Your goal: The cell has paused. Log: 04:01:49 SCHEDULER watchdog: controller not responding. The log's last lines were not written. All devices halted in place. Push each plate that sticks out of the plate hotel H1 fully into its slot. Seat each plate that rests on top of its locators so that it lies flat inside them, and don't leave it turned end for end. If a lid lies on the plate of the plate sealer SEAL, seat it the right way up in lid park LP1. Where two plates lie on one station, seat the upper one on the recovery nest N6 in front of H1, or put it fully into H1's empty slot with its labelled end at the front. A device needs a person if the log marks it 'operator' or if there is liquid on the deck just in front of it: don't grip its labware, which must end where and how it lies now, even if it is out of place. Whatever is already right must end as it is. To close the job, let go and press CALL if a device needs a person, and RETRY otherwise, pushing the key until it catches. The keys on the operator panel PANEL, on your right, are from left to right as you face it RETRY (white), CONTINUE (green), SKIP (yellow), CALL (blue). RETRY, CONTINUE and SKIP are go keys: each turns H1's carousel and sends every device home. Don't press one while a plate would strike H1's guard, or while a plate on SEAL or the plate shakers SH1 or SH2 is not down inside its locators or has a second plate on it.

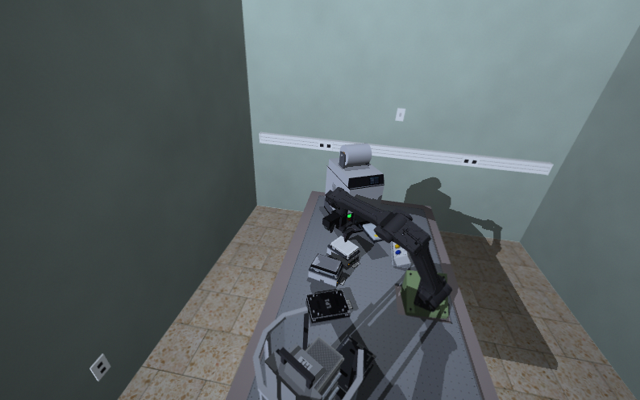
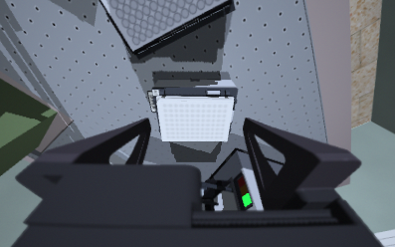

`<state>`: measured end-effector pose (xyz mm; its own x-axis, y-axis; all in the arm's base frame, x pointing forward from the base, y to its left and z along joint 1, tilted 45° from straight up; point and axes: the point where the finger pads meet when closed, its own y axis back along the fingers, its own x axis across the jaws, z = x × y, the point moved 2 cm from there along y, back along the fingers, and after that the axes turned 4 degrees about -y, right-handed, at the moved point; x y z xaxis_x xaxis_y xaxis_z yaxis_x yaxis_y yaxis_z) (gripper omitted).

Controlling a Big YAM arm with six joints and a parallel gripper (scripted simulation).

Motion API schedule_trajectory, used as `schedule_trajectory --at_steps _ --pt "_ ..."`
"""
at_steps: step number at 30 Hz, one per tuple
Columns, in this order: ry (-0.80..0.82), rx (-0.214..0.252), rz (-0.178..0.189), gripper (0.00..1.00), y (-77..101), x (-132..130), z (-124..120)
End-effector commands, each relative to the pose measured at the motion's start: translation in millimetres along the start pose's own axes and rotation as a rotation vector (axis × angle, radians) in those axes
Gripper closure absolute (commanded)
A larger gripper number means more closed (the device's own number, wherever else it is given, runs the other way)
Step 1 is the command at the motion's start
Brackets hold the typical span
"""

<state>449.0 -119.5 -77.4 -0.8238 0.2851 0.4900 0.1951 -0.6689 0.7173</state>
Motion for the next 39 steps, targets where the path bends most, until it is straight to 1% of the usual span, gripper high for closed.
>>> schedule_trajectory --at_steps 1,26,27,28,30,32,34,36,39 --pt "0.006 0.004 -0.014 0.0 2.8 -7 6" --pt "0.006 0.004 -0.014 0.0 2.8 -7 6" --pt "-0.012 0.01 0.027 0.0 -9.8 -2 7" --pt "0.006 0.014 -0.001 0.0 3.3 -13 13" --pt "0.017 0.014 -0.005 0.0 10.7 -13 11" --pt "0.011 0.0 -0.034 0.0 31.8 -13 3" --pt "0.017 0.001 -0.047 0.0 43.5 -12 6" --pt "0.017 0.001 -0.047 0.0 43.5 -12 6" --pt "0.017 0.001 -0.047 0.0 51.7 -12 6"
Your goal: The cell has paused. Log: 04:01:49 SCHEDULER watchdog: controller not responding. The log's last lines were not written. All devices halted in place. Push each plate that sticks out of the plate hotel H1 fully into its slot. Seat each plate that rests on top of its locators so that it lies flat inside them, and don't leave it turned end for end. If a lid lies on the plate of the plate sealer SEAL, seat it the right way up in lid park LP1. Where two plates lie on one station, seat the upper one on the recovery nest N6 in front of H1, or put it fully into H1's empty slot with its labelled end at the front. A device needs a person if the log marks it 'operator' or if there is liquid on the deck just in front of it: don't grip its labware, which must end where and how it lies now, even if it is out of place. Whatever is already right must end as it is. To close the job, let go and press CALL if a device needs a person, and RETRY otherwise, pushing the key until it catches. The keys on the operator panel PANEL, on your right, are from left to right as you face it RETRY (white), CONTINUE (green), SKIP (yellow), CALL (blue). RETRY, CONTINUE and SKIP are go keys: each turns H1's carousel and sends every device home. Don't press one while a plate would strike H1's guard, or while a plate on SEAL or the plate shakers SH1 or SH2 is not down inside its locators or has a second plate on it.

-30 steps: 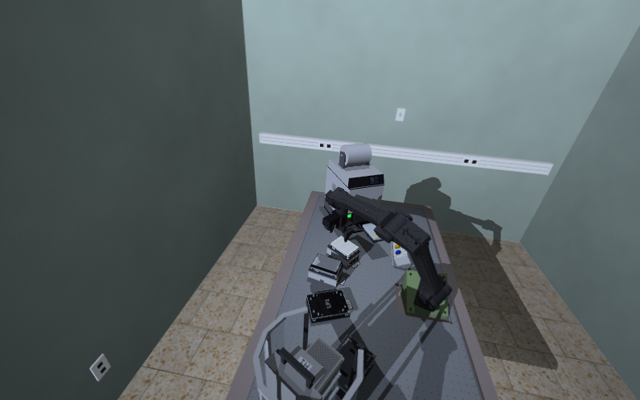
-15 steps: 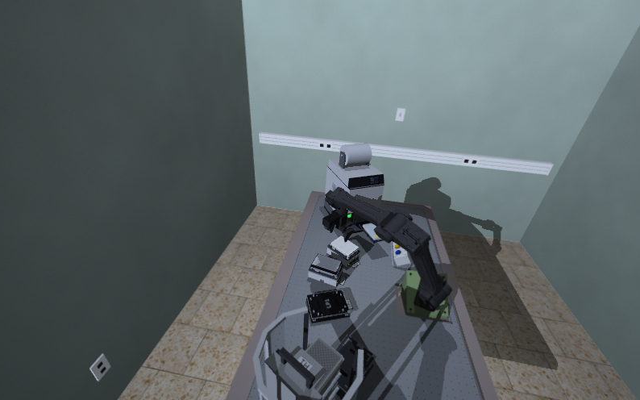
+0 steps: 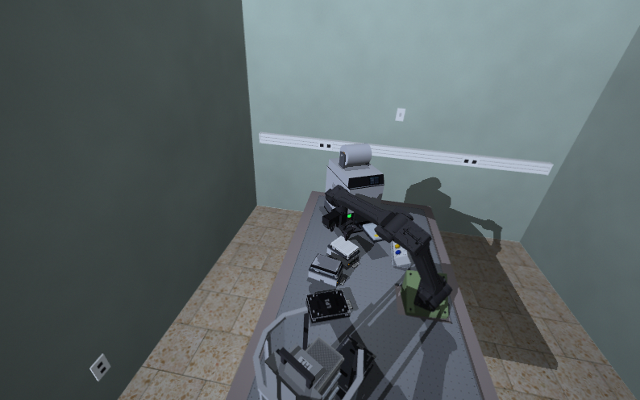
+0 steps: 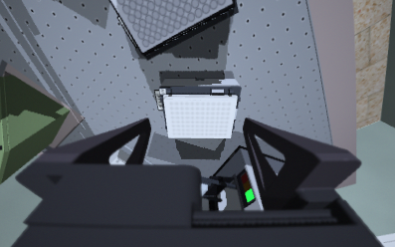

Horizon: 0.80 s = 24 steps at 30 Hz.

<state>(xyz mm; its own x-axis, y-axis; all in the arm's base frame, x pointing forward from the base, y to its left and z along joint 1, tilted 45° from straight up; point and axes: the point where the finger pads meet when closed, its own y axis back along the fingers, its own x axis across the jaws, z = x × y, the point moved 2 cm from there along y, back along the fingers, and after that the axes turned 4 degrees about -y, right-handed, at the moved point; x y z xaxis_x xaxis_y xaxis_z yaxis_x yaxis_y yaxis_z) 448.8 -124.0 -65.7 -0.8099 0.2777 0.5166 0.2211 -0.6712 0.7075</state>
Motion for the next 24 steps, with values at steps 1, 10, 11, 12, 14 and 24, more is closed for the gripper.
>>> schedule_trajectory --at_steps 1,10,11,12,14,24 --pt "0.032 -0.006 -0.074 0.0 43.6 -15 3" --pt "0.031 -0.006 -0.073 0.0 66.9 -13 2" --pt "0.03 -0.006 -0.072 0.0 69.3 -13 2" --pt "0.03 -0.006 -0.071 0.0 71.7 -13 2" --pt "0.03 -0.006 -0.071 0.0 71.7 -13 2" --pt "0.03 -0.004 -0.073 0.0 99.0 -11 1"
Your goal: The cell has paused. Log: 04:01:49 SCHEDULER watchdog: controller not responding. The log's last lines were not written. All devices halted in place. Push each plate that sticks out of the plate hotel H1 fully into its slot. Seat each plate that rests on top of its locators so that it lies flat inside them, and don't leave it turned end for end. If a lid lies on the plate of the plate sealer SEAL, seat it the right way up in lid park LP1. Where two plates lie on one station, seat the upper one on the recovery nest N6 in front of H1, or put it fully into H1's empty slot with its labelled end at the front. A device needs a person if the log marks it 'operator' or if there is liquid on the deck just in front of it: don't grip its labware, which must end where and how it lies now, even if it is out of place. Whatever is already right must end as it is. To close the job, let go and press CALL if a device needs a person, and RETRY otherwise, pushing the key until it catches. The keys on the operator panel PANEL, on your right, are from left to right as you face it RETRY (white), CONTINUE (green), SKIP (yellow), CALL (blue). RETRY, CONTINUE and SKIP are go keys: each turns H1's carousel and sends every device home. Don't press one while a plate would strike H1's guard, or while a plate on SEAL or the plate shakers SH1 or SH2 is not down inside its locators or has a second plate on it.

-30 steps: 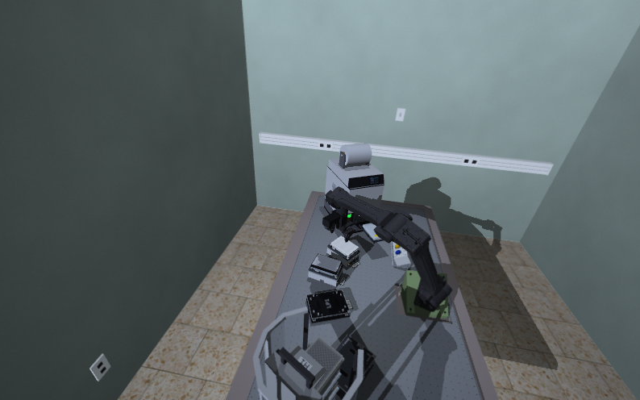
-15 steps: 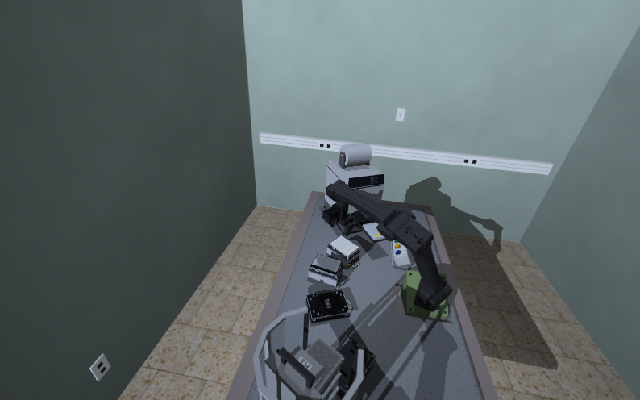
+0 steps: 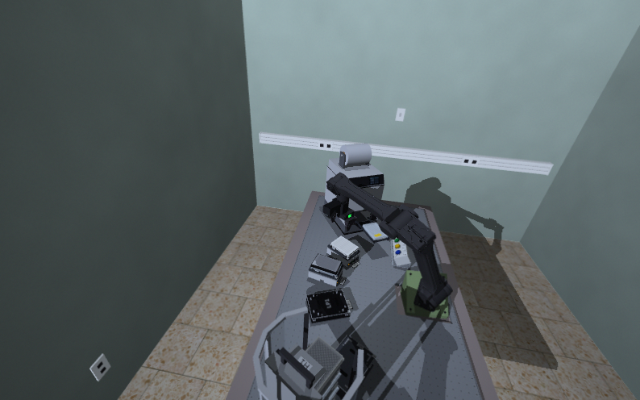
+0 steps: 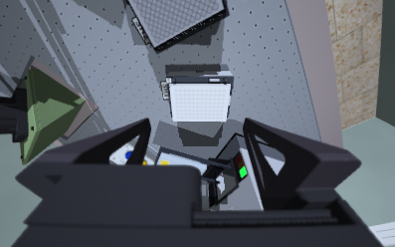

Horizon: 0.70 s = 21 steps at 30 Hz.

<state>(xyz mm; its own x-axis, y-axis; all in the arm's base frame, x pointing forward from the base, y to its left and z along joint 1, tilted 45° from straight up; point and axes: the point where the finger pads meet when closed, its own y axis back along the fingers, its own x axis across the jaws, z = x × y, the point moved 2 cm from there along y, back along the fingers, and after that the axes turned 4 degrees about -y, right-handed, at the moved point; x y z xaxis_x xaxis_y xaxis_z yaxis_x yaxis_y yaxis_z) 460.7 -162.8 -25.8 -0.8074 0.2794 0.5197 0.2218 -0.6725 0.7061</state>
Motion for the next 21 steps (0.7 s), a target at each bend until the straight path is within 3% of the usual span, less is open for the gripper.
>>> schedule_trajectory --at_steps 1,21 --pt "0.033 -0.003 -0.073 0.0 44.2 -11 2" --pt "0.054 0.008 -0.066 0.0 36.8 -14 12"
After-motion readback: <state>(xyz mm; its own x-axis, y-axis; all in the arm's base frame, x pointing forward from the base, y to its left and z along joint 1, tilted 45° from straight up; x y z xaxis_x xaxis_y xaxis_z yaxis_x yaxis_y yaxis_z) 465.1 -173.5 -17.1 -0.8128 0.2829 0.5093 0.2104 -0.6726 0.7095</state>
